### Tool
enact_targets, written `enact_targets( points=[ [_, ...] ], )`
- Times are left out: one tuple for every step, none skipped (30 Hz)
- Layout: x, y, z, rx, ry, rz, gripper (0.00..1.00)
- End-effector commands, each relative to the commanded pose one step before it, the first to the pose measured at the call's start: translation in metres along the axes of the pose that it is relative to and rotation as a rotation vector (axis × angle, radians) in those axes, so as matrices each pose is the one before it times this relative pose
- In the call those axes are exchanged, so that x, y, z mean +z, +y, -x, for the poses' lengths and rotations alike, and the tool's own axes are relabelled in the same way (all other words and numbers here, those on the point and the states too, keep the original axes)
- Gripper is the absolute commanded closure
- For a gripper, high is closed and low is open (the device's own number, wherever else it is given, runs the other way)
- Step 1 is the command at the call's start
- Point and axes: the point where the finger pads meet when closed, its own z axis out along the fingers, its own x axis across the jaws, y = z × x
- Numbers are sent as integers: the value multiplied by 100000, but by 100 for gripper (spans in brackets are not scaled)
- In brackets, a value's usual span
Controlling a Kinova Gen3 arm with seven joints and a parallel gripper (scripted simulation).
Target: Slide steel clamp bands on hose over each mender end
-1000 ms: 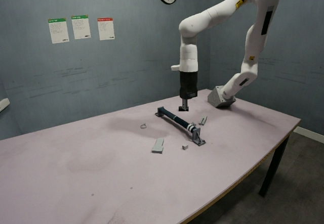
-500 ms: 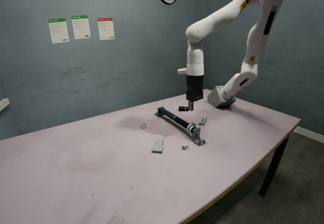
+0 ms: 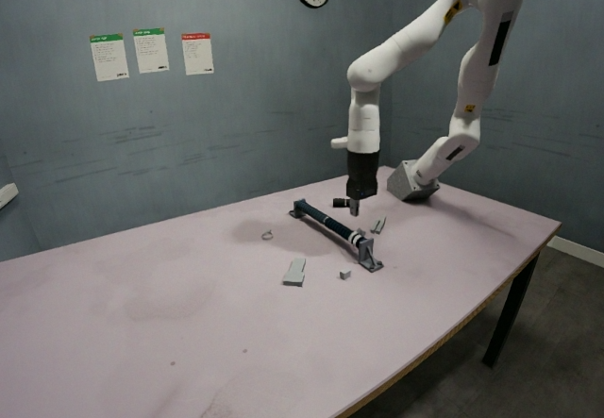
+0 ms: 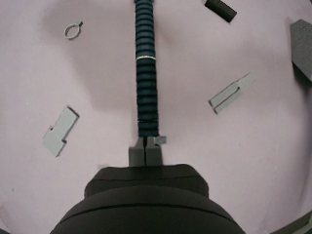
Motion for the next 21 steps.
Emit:
enact_targets(
  points=[
    [1971,384,-264,-51,871,1291,100],
    [256,-1,-2,-22,3,-4,100],
    [173,-59,-61,-221,198,-178,100],
    [98,-65,-72,-71,220,-197,100],
    [-3,-69,-14,260,-38,-102,100],
    [-81,-95,27,302,-225,-71,100],
    [-23,-26,7,57,-58,-21,100],
    [-10,-2,31,-31,-46,-13,100],
    [-12,-2,36,-37,-54,-16,100],
    [-3,0,8,-8,-12,-3,100],
    [0,0,0,0,0,0,100],
    [0,0,0,0,0,0,100],
    [0,0,0,0,0,0,100],
    [0,0,0,0,0,0,100],
    [0,0,0,0,0,0,100],
    [0,0,0,0,0,0,100],
    [0,0,0,0,0,0,100],
    [0,0,0,0,0,0,0],
    [0,0,0,0,0,0,0],
    [0,0,0,0,0,0,0],
    [0,0,0,0,0,0,0]
  ],
)
